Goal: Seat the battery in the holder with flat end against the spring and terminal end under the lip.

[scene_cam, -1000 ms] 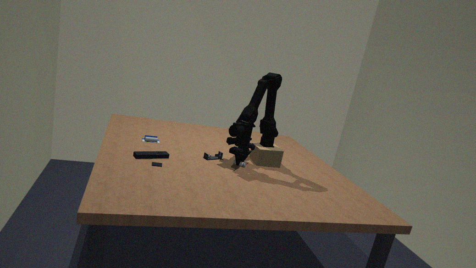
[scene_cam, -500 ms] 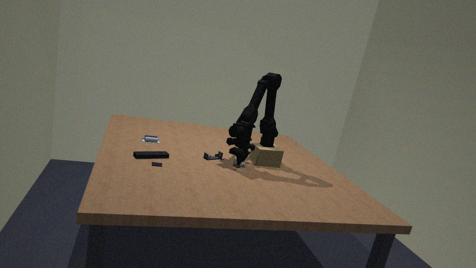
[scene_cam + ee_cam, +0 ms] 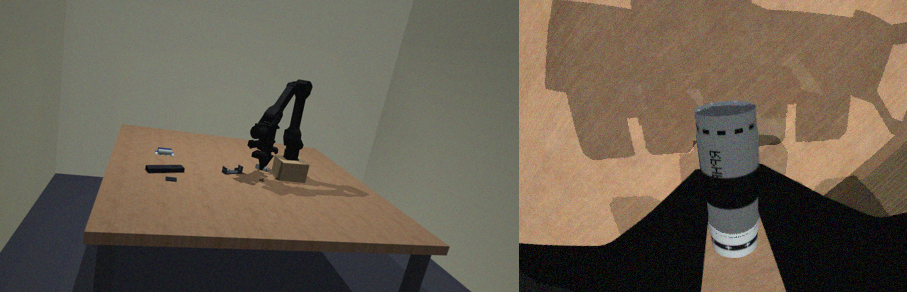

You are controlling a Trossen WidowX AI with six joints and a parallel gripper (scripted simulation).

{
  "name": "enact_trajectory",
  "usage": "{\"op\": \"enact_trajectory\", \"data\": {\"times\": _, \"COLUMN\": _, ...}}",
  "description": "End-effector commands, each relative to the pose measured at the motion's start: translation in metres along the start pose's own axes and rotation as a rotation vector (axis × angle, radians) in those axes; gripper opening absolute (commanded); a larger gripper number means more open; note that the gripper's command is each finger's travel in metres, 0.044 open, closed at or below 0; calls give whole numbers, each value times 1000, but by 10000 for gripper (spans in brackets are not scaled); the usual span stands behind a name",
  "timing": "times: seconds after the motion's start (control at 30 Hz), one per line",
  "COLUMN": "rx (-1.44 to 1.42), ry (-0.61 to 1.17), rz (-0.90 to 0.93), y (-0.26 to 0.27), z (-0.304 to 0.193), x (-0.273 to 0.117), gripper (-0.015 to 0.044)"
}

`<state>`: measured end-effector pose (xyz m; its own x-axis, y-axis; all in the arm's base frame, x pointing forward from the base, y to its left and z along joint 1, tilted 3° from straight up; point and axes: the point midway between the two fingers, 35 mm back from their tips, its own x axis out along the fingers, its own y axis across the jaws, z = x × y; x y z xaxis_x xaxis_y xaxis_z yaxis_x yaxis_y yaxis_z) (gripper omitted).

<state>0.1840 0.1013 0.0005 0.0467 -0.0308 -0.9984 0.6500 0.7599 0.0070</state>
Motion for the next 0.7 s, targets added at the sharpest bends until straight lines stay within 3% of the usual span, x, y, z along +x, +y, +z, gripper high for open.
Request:
{"op": "enact_trajectory", "data": {"times": 0.0, "rx": -95, "ry": -5, "rz": 5, "y": 7, "z": 15, "x": -6, "gripper": 73}}
{"op": "enact_trajectory", "data": {"times": 0.67, "rx": -796, "ry": -14, "rz": -2, "y": 26, "z": 102, "x": -23, "gripper": 73}}
